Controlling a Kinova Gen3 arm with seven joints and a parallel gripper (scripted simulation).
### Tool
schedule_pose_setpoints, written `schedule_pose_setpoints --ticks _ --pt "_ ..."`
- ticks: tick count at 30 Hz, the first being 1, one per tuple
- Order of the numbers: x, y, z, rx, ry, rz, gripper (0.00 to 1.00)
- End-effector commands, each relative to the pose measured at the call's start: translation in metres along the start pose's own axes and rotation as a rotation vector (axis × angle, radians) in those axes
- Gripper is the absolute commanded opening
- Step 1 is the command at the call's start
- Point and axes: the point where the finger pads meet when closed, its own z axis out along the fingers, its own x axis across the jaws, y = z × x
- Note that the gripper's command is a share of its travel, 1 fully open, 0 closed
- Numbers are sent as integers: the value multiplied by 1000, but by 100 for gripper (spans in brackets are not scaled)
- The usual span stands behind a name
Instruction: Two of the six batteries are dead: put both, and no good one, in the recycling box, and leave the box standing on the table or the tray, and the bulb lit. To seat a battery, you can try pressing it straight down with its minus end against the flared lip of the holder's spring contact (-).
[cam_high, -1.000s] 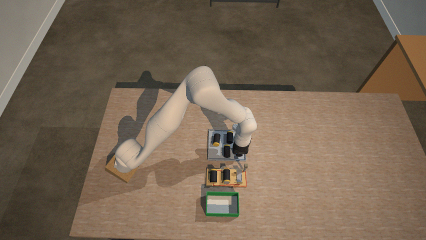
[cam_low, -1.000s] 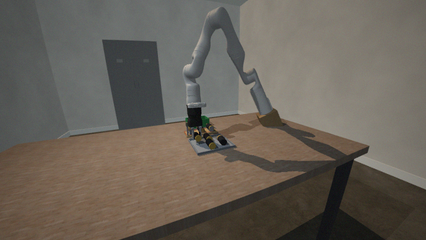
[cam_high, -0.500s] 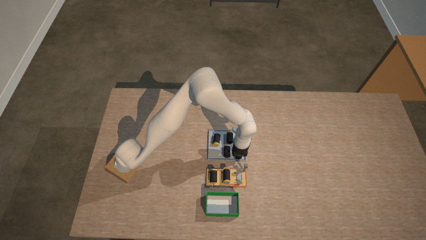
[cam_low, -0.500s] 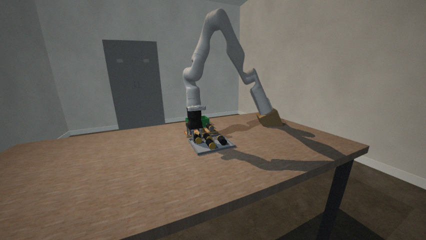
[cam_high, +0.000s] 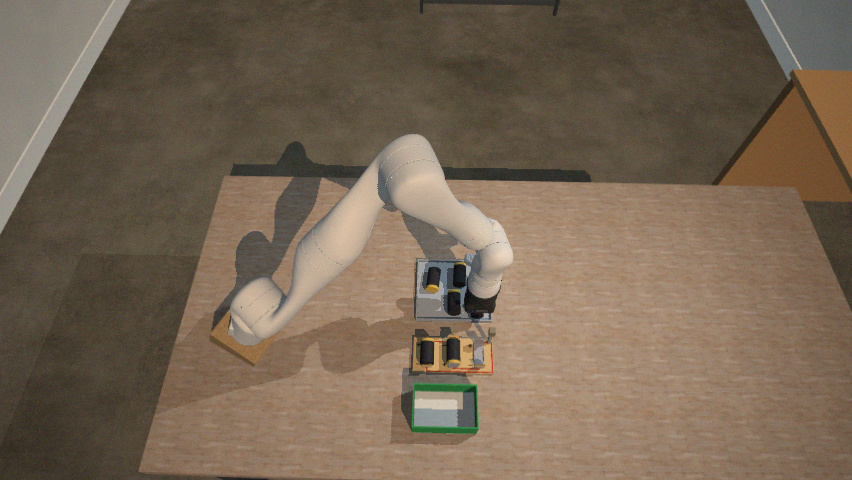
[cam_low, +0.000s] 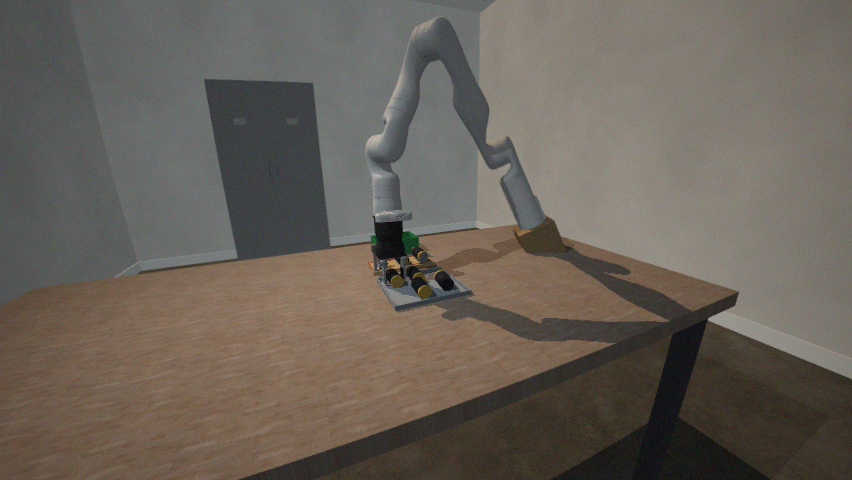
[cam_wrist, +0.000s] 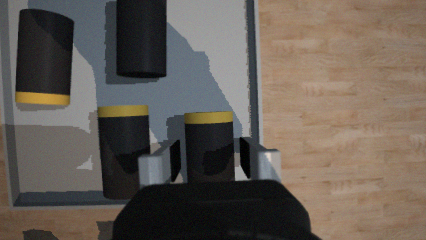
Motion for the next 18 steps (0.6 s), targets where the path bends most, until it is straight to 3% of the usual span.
schedule_pose_setpoints --ticks 1,11,18 --pt "1 0 -1 1 1 0 90" --pt "1 0 -5 1 1 0 90" --pt "1 0 -32 1 1 0 90"
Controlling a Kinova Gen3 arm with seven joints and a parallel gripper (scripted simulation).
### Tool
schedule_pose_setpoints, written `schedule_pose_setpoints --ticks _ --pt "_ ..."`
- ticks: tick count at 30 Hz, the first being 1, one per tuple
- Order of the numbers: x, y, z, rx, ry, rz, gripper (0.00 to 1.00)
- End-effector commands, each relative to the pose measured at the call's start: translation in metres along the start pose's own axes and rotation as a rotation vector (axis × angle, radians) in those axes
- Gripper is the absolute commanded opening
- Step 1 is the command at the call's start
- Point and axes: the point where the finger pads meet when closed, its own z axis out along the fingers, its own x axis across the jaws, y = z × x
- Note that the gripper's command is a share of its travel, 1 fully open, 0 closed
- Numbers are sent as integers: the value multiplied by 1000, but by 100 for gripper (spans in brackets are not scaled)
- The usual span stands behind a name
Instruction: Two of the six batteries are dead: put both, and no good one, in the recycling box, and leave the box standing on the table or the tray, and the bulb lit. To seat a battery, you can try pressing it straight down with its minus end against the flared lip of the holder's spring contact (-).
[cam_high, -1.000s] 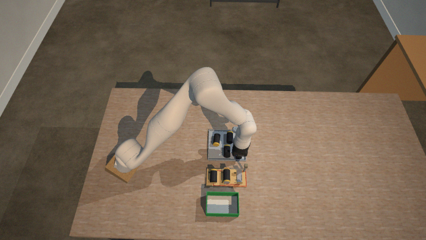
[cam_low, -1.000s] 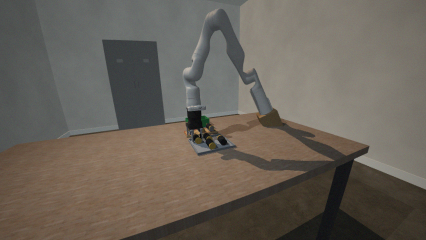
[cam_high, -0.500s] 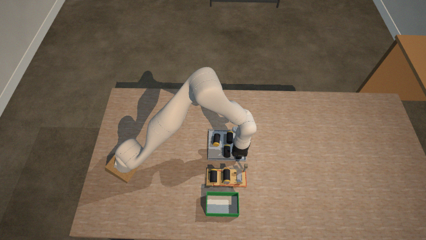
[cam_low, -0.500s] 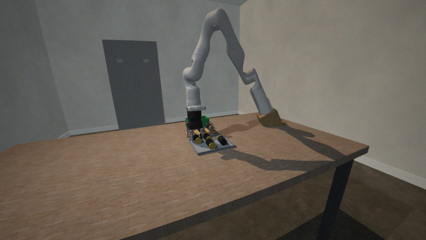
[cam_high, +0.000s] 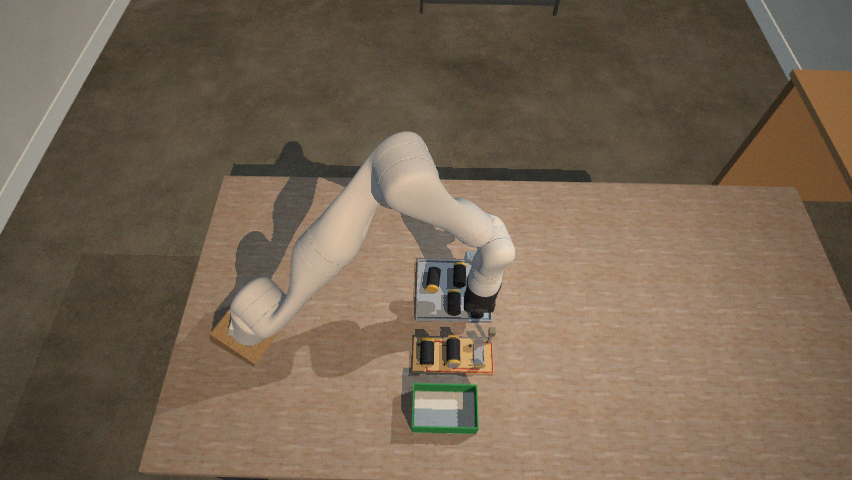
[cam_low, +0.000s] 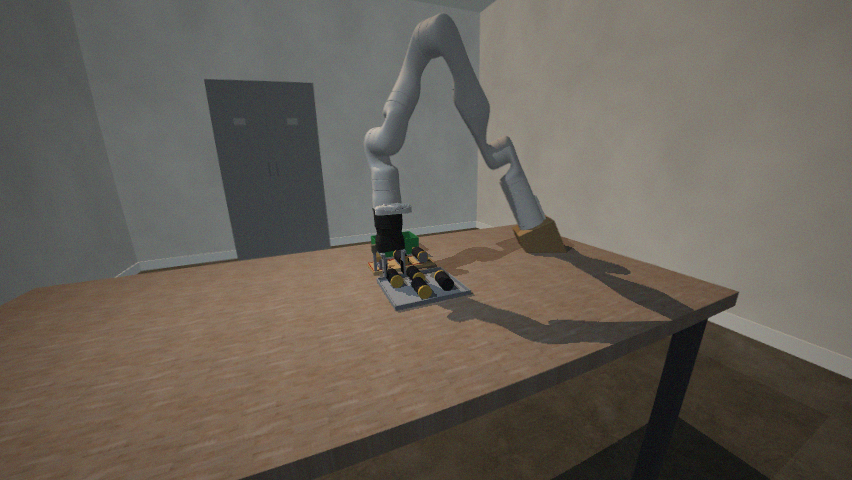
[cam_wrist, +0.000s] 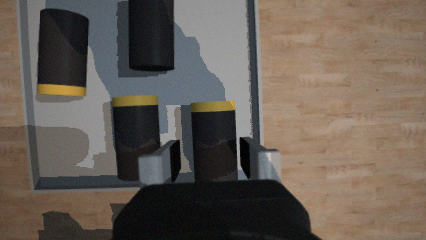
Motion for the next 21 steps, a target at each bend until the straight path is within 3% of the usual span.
schedule_pose_setpoints --ticks 1,11,21 --pt "4 -7 -19 16 15 -5 90" --pt "3 -7 -47 16 15 -5 90" --pt "3 -7 -49 16 15 -5 90"
